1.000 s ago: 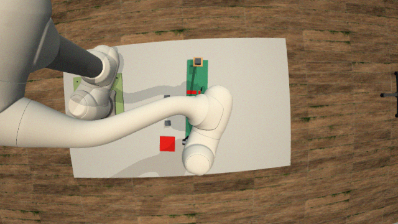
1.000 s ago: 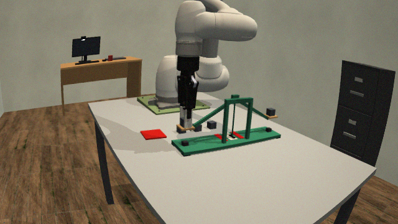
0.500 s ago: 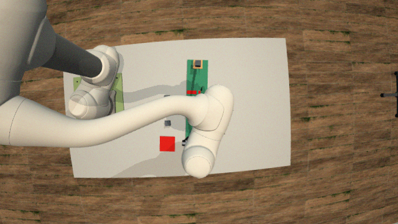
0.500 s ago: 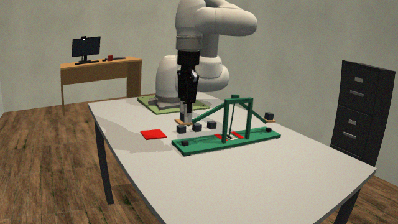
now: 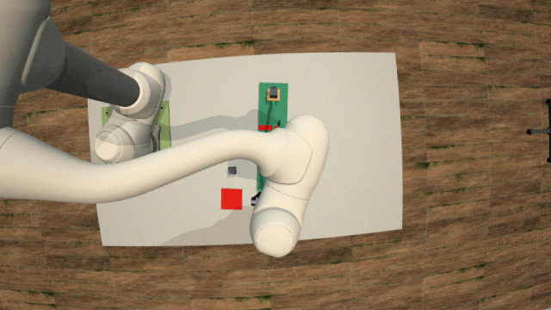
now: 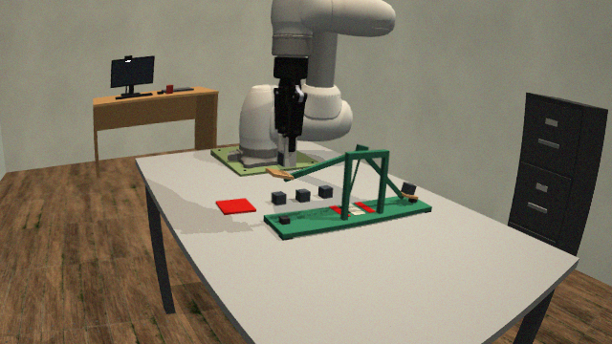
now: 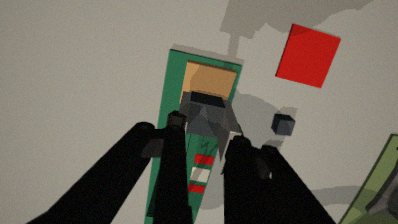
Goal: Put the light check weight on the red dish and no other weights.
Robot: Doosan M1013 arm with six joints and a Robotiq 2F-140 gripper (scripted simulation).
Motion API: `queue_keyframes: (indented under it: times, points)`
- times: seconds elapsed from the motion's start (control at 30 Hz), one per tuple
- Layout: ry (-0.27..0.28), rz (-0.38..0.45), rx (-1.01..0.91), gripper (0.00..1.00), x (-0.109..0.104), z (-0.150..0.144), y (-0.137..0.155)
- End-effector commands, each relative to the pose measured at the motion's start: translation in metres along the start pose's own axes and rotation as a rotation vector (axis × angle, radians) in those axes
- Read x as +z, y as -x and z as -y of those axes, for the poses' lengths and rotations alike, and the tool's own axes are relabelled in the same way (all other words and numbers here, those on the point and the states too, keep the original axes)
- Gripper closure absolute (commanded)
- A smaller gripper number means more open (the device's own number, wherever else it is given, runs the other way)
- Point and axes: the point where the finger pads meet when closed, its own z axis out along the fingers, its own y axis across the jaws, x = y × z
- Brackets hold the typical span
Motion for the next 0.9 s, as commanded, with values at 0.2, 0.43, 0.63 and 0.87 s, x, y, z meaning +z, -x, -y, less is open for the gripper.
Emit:
queue_keyframes:
  times: [0.2, 0.43, 0.63, 0.87]
  points:
    - [0.0, 0.0, 0.0, 0.76, -0.001, 0.0, 0.0]
    - [0.0, 0.0, -0.051, 0.76, -0.001, -0.002, 0.0]
    - [0.0, 0.0, -0.128, 0.76, -0.001, -0.015, 0.0]
    - [0.0, 0.0, -0.128, 0.76, -0.001, -0.093, 0.0]
